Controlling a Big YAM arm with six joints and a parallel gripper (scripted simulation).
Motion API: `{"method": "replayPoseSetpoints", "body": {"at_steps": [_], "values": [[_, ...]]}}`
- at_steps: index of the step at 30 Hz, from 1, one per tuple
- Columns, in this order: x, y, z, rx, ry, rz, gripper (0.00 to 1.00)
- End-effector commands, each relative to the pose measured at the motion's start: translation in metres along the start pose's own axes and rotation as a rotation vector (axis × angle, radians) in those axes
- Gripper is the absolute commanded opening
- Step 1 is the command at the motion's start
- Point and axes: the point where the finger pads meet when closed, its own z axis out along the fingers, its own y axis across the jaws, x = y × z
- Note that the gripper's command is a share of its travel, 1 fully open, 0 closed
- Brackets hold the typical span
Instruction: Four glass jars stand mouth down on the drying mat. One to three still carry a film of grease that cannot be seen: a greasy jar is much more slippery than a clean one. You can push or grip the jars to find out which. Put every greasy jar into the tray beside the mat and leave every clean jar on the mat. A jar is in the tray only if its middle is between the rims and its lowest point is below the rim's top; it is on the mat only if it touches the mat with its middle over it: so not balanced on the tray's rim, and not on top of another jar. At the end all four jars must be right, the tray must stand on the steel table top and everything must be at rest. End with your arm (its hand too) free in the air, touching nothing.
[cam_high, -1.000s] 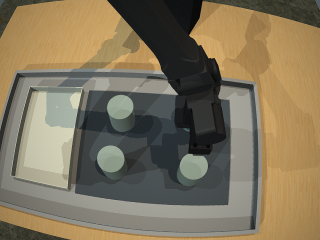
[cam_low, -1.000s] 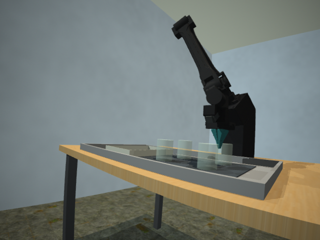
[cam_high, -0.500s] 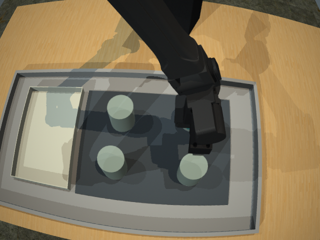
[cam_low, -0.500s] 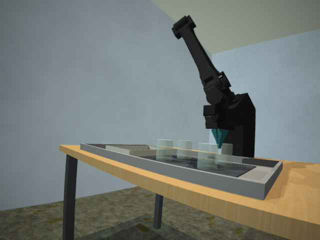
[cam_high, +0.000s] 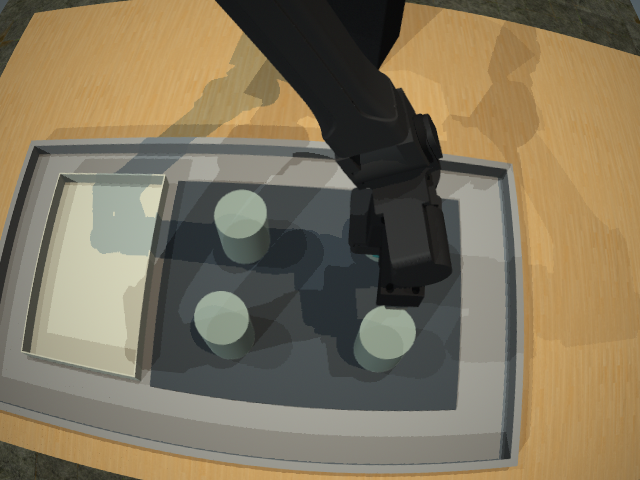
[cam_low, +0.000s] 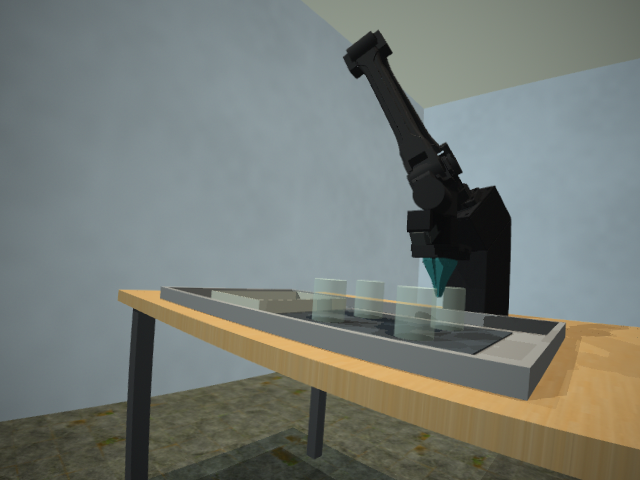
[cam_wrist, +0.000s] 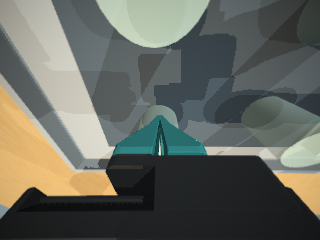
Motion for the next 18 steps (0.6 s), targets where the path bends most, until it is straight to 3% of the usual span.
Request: {"method": "replayPoseSetpoints", "body": {"at_steps": [1, 18], "values": [[0.0063, -0.0019, 0.0037, 0.007, 0.008, -0.002, 0.0], [0.0083, -0.0019, 0.0037, 0.007, 0.008, -0.002, 0.0]]}}
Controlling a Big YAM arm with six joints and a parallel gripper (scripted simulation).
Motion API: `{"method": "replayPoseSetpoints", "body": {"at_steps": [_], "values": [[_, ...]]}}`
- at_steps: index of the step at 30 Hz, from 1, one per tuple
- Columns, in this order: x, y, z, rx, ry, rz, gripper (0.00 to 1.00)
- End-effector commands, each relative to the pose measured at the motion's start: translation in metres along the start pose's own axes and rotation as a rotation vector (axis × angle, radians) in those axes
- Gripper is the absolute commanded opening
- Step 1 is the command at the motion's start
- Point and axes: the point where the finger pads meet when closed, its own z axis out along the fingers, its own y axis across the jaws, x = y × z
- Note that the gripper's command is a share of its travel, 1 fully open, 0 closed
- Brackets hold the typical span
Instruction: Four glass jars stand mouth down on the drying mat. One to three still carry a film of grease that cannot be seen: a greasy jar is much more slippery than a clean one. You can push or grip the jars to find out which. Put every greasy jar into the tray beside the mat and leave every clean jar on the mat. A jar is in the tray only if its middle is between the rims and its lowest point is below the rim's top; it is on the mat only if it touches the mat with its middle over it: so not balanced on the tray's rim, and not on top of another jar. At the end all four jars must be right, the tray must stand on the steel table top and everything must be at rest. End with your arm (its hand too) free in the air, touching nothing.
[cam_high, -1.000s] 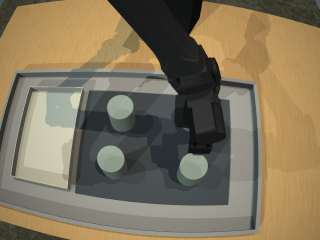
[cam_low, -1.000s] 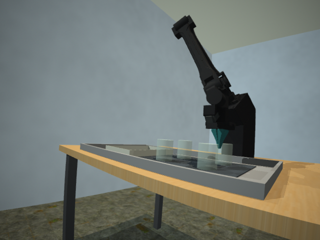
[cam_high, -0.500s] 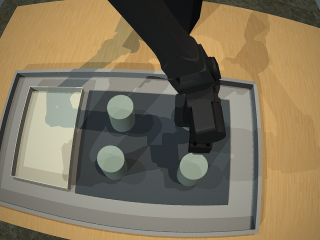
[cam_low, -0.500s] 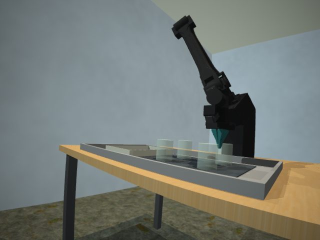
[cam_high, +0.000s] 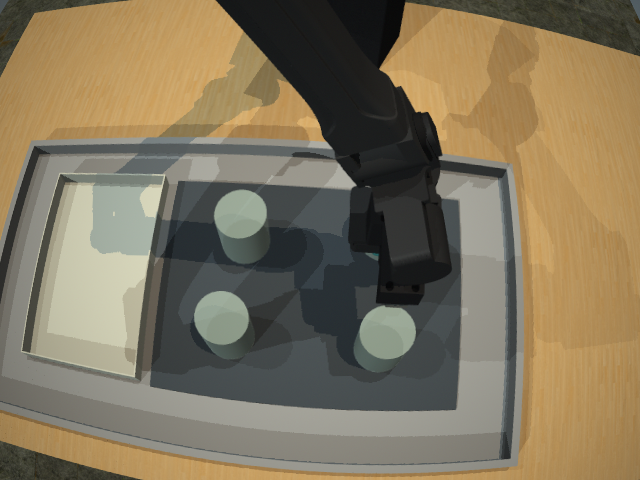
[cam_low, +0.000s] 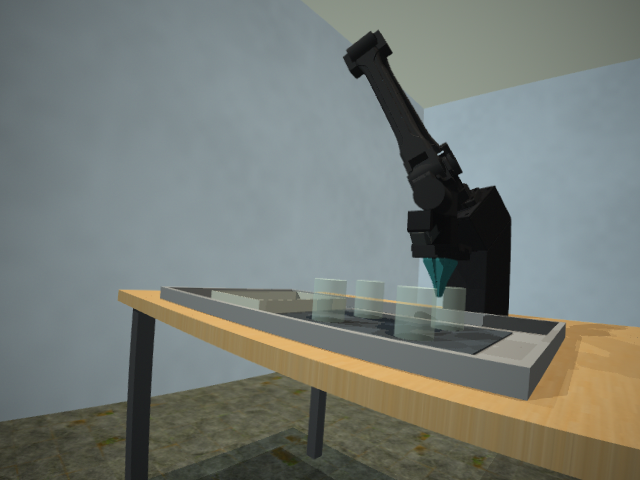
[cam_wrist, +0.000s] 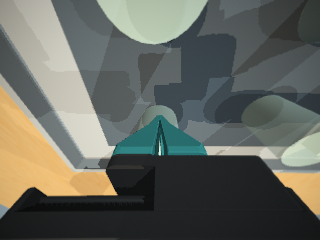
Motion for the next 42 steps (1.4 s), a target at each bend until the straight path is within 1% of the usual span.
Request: {"method": "replayPoseSetpoints", "body": {"at_steps": [1, 42], "values": [[0.0064, -0.0016, 0.0037, 0.006, 0.008, -0.002, 0.0], [0.0111, -0.0016, 0.0037, 0.006, 0.008, -0.002, 0.0]]}}
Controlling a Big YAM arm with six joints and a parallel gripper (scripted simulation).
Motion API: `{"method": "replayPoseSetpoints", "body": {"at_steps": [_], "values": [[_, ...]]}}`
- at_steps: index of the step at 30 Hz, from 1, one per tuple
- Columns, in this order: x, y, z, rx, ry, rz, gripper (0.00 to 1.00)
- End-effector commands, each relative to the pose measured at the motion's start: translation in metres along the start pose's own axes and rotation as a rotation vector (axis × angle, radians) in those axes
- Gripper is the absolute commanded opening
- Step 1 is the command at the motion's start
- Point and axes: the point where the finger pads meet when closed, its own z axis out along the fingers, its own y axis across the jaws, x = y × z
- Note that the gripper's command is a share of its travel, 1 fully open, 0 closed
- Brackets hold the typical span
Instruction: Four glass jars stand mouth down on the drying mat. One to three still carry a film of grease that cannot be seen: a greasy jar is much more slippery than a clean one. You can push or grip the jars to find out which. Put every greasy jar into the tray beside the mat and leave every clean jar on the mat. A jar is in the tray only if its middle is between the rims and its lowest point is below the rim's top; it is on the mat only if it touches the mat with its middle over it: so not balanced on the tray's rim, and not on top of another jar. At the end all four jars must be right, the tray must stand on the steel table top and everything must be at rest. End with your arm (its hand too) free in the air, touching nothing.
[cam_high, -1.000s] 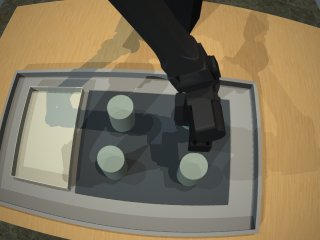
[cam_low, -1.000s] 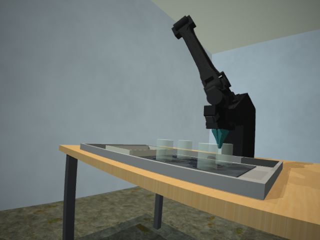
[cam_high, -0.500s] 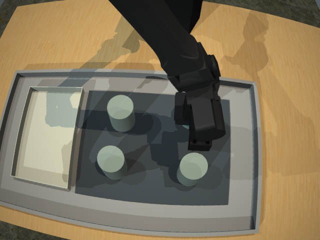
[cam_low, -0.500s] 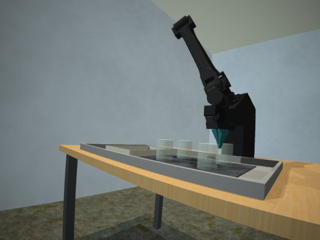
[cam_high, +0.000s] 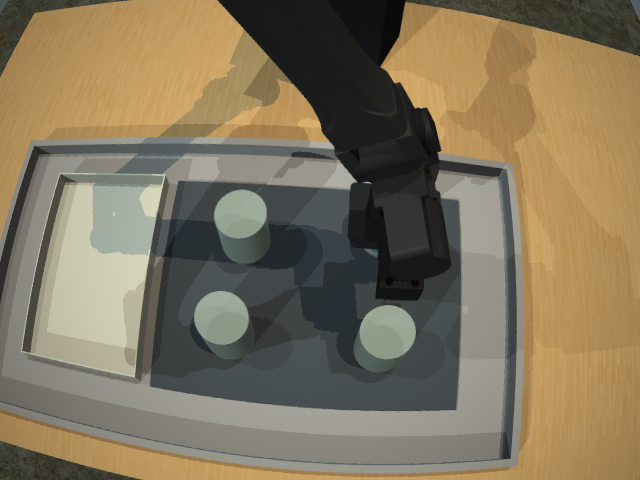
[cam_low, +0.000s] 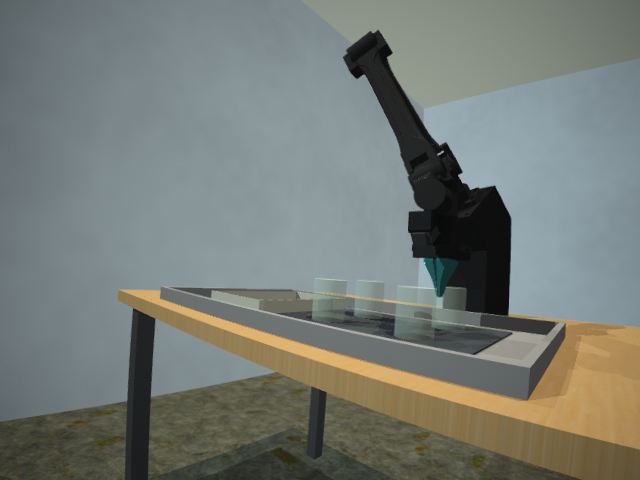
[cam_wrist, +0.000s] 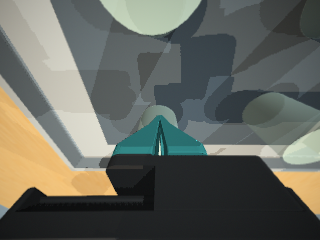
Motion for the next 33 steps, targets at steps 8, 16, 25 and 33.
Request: {"method": "replayPoseSetpoints", "body": {"at_steps": [8, 16, 25, 33], "values": [[0.008, -0.001, 0.004, 0.005, 0.008, -0.003, 0.0], [0.008, -0.001, 0.004, 0.005, 0.008, -0.003, 0.0], [-0.004, -0.001, 0.004, 0.005, 0.008, -0.003, 0.0], [-0.019, -0.001, 0.004, 0.005, 0.008, -0.003, 0.0]]}}
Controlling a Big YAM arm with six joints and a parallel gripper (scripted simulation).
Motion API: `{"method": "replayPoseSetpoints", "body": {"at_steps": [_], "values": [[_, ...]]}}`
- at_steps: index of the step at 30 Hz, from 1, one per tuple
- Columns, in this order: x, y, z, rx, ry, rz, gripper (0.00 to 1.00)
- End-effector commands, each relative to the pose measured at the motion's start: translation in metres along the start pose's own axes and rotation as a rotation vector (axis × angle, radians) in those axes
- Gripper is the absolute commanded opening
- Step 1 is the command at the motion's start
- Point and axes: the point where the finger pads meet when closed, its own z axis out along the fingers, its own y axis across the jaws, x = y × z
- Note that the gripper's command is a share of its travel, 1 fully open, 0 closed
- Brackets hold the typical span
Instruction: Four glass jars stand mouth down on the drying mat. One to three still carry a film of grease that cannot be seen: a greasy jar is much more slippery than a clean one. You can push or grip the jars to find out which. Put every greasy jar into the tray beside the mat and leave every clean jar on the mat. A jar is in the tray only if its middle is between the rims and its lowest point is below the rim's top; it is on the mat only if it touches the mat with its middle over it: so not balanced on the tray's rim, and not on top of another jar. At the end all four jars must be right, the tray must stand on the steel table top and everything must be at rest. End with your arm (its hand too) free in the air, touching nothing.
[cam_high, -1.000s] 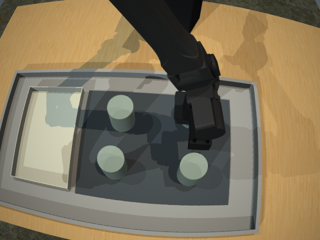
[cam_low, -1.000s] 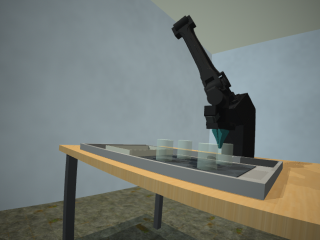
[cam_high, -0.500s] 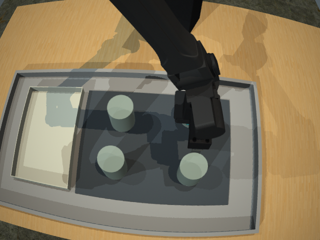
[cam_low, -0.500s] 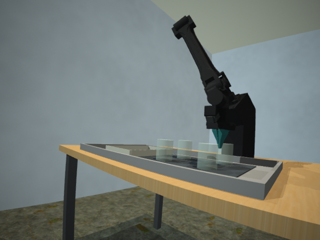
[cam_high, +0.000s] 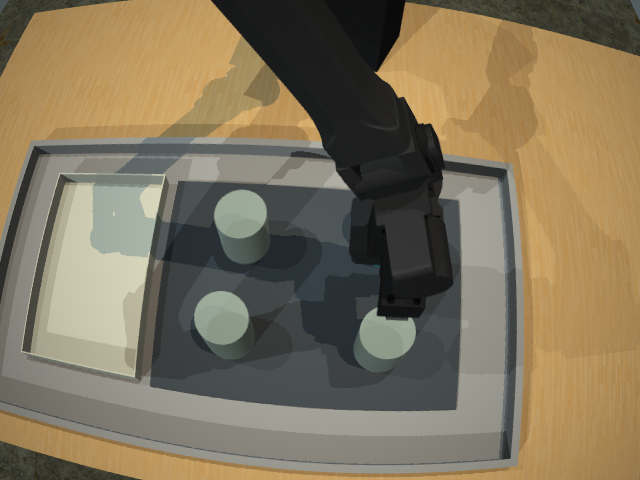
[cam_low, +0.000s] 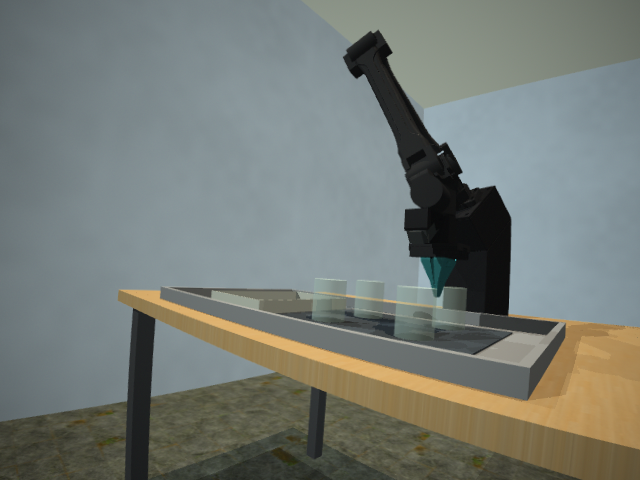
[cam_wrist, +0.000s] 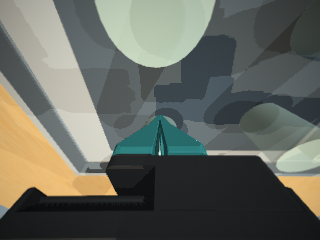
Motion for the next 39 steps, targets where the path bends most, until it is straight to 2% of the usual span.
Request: {"method": "replayPoseSetpoints", "body": {"at_steps": [1, 4, 39], "values": [[-0.0031, -0.0032, 0.0041, 0.006, 0.013, -0.005, 0.0], [-0.0108, -0.0032, 0.0042, 0.006, 0.013, -0.005, 0.0], [-0.0108, -0.0032, 0.0042, 0.006, 0.013, -0.005, 0.0]]}}
